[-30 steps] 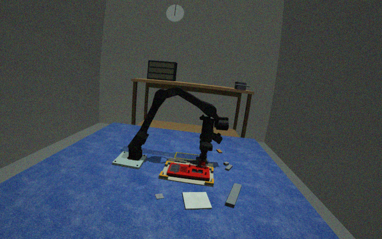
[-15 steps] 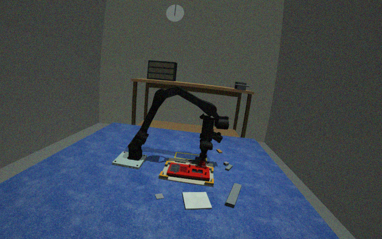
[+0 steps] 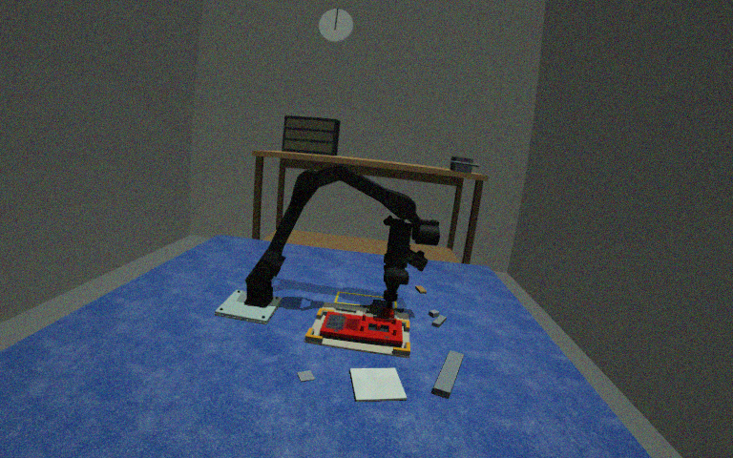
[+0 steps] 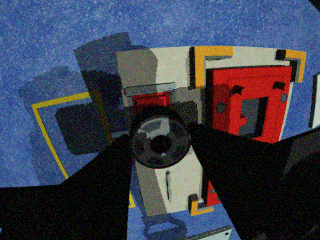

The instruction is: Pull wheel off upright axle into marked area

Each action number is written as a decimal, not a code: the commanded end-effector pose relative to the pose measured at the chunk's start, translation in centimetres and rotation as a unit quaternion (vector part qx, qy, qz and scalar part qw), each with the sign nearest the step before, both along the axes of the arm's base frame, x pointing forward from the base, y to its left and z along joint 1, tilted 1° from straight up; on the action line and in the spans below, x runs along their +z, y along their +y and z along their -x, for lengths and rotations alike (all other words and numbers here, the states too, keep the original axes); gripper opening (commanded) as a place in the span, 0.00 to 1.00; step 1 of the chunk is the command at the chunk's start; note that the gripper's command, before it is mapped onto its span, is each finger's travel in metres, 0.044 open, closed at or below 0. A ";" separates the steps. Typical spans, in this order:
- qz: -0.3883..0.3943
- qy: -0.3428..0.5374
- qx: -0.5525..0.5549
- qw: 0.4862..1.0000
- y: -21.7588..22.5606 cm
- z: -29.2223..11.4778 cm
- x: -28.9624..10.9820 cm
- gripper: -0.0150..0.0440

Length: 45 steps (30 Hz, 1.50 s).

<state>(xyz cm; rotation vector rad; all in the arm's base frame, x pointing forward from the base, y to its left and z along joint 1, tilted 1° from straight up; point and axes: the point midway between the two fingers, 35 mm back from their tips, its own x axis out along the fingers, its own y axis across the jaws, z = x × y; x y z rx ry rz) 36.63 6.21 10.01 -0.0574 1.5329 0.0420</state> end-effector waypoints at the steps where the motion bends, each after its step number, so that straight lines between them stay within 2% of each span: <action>1: 0.001 -0.002 -0.002 1.000 0.0 -0.1 0.3 0.25; 18: 0.001 -0.001 -0.002 1.000 0.0 0.0 1.0 0.25; 29: 0.001 -0.001 -0.002 1.000 0.1 0.3 4.2 0.25; 31: 0.000 0.001 0.001 1.000 0.1 0.3 3.3 0.25; 45: -0.001 0.001 0.000 1.000 5.2 3.7 3.7 0.25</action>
